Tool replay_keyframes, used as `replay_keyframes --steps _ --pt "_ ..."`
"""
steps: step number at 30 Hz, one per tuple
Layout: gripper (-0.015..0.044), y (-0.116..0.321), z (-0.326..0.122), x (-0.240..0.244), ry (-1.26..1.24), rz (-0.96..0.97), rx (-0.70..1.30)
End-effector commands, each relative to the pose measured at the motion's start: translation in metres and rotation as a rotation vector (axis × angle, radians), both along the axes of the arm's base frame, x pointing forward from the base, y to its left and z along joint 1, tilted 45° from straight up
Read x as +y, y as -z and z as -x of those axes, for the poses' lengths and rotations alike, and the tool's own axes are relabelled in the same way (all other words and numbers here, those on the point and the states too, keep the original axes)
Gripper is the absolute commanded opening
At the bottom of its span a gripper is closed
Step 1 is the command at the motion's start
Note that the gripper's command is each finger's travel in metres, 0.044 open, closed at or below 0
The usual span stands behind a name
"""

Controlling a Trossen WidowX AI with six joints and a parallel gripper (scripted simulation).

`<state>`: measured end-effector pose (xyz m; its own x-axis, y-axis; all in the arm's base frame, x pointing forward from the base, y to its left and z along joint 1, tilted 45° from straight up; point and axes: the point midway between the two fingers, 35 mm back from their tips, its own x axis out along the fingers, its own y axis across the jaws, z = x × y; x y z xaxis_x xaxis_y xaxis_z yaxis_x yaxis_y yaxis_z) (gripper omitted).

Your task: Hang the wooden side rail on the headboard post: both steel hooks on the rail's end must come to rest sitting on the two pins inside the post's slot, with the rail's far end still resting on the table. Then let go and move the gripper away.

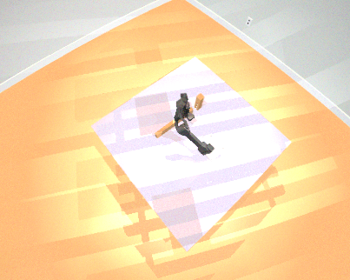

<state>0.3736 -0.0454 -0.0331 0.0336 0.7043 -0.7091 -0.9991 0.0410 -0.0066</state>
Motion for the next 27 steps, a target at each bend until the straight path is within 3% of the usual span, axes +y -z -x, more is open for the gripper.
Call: replay_keyframes --steps 1,27 --pt "0.0000 -0.0016 -0.0003 -0.0027 -0.001 0.001 -0.007" --pt "0.0000 -0.0047 -0.0001 -0.0057 -0.001 0.001 -0.007"
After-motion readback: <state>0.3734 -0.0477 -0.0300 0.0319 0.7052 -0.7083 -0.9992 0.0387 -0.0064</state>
